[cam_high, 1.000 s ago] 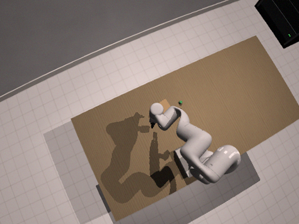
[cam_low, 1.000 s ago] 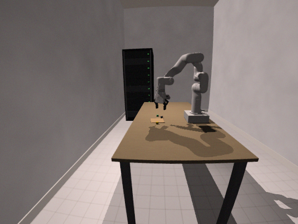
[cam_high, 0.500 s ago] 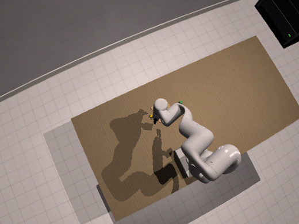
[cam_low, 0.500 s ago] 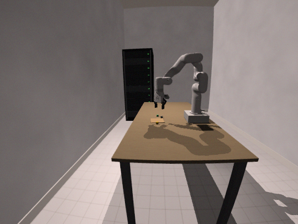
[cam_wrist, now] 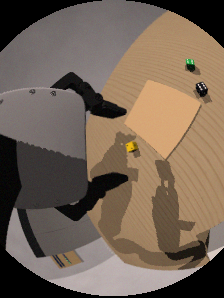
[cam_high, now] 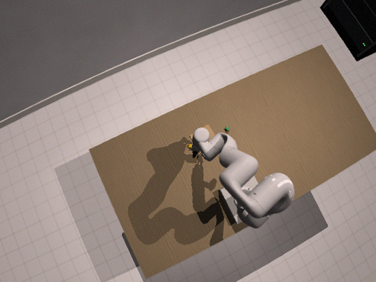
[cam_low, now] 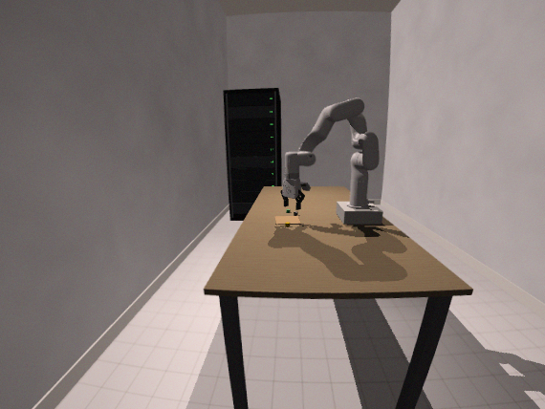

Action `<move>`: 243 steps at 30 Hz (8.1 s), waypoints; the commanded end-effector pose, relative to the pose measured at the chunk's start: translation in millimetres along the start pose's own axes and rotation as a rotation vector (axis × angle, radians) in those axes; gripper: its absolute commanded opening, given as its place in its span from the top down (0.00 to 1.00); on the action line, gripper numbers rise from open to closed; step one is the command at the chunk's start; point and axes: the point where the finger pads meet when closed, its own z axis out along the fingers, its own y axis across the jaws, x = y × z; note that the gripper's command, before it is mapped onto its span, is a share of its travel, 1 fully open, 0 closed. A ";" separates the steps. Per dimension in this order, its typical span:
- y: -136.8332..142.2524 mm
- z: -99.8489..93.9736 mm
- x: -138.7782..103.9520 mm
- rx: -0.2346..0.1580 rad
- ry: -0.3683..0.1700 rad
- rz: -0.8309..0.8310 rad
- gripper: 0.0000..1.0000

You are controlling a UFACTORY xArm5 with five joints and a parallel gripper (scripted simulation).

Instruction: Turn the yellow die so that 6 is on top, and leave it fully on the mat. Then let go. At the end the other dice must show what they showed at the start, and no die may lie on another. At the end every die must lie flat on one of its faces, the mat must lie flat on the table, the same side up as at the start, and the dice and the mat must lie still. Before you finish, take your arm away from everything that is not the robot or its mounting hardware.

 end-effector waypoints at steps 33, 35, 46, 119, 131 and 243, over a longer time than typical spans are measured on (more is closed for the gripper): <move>-1.6 53.4 -5.3 0.003 -0.005 0.000 0.00; -1.6 53.4 -5.3 0.003 -0.005 0.000 0.00; -1.6 53.4 -5.3 0.003 -0.005 0.000 0.00; 4.9 -46.0 -38.7 0.004 -0.005 -0.363 0.00; 4.8 -41.5 -39.3 0.005 -0.005 -0.639 0.00; 4.9 5.4 -42.2 0.008 0.006 -3.479 0.64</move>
